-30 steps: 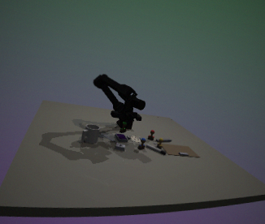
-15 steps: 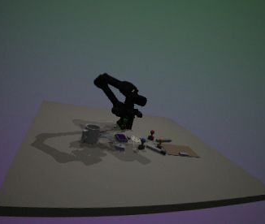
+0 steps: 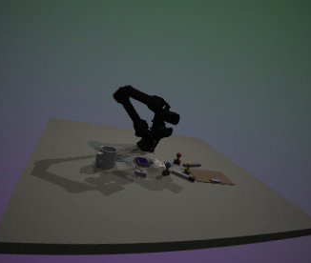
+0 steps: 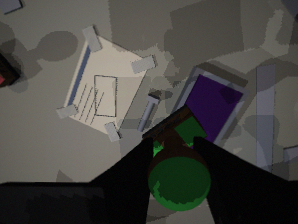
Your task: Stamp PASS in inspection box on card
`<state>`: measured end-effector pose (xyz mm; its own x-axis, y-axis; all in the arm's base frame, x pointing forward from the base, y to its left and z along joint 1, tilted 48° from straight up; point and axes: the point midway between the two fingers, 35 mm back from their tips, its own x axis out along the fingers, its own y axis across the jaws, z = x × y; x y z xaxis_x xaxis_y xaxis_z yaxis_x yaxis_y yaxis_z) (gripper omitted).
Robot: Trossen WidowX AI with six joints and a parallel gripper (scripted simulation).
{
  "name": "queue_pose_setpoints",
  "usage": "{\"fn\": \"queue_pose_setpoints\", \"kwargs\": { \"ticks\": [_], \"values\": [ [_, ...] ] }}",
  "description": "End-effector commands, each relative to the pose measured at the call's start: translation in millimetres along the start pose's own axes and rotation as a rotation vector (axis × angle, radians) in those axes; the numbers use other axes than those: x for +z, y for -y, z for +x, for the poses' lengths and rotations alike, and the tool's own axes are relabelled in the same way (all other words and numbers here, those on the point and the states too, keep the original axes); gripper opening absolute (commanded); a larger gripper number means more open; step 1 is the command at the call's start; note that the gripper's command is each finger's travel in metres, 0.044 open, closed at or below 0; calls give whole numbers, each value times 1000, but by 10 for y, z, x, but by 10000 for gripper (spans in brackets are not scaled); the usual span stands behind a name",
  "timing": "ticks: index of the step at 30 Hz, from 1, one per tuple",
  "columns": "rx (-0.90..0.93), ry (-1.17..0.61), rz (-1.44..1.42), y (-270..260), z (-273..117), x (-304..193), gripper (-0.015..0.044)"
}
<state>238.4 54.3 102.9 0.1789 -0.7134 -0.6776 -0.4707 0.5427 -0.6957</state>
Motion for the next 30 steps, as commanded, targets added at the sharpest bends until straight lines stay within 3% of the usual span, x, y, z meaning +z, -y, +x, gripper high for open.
{"fn": "queue_pose_setpoints", "kwargs": {
  "ticks": [1, 20, 30],
  "values": [
    [4, 0, -142, -133, 1, 26, 0],
    [0, -5, -785, -685, 15, 86, 0],
    [0, -5, -808, -705, 53, 90, 0]
  ]
}}
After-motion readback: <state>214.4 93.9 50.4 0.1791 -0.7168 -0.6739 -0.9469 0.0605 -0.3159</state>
